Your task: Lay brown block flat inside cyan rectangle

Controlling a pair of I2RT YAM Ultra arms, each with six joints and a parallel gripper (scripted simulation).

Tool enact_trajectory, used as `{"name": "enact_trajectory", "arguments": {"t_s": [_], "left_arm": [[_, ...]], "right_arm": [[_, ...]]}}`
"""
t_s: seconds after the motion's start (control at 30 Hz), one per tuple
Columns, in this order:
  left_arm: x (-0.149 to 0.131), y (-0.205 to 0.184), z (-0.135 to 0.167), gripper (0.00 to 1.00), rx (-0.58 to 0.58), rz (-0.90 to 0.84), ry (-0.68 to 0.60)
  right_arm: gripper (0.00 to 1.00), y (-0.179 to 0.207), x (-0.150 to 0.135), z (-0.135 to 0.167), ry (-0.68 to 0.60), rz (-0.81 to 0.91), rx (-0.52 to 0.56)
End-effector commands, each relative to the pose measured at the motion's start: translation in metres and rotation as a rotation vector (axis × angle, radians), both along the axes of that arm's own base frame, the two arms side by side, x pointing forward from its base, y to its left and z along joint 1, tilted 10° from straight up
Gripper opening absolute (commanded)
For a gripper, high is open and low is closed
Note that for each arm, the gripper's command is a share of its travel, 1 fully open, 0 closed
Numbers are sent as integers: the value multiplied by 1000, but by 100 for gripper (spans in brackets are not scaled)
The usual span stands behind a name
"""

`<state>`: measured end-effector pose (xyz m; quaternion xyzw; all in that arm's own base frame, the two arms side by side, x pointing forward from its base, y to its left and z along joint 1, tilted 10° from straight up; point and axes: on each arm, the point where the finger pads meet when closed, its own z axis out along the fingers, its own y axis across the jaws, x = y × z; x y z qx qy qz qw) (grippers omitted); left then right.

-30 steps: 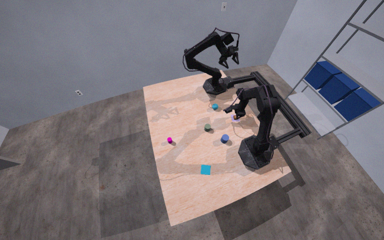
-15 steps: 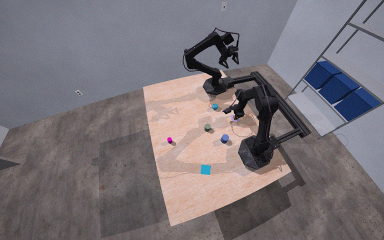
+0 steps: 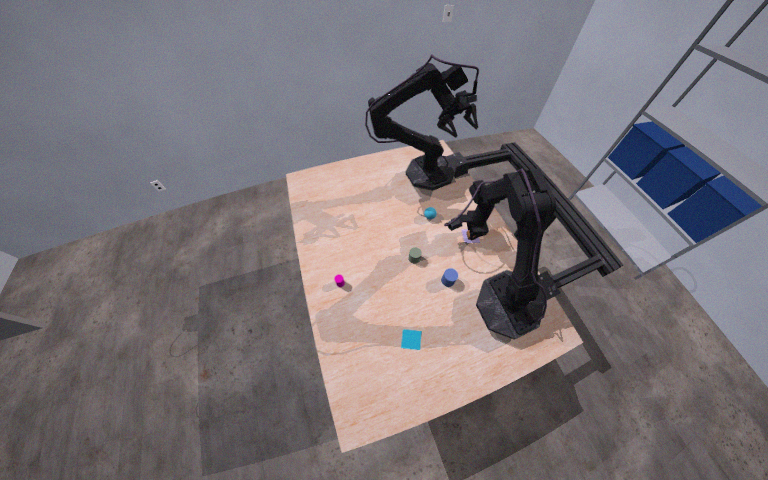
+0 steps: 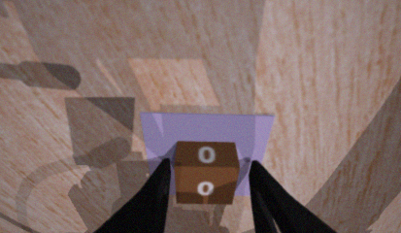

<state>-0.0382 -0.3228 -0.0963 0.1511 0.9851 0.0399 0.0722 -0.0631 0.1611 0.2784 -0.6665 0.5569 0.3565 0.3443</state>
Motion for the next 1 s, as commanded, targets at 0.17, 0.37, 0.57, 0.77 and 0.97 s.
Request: {"name": "enact_trajectory", "arguments": {"t_s": [0.17, 0.37, 0.57, 0.77, 0.97], "left_arm": [[1, 2, 0, 43, 2, -1, -2], [1, 5, -3, 34, 20, -1, -6], [1, 2, -2, 26, 17, -1, -5], [1, 2, -2, 23, 17, -1, -5], [-5, -5, 19, 27, -6, 0, -1]], "right_arm": [[100, 1, 0, 3, -5, -6, 14], [100, 1, 0, 3, -5, -6, 14], [100, 1, 0, 3, -5, -6, 14], [100, 1, 0, 3, -5, -6, 14], [100, 1, 0, 3, -5, -6, 14]]}}
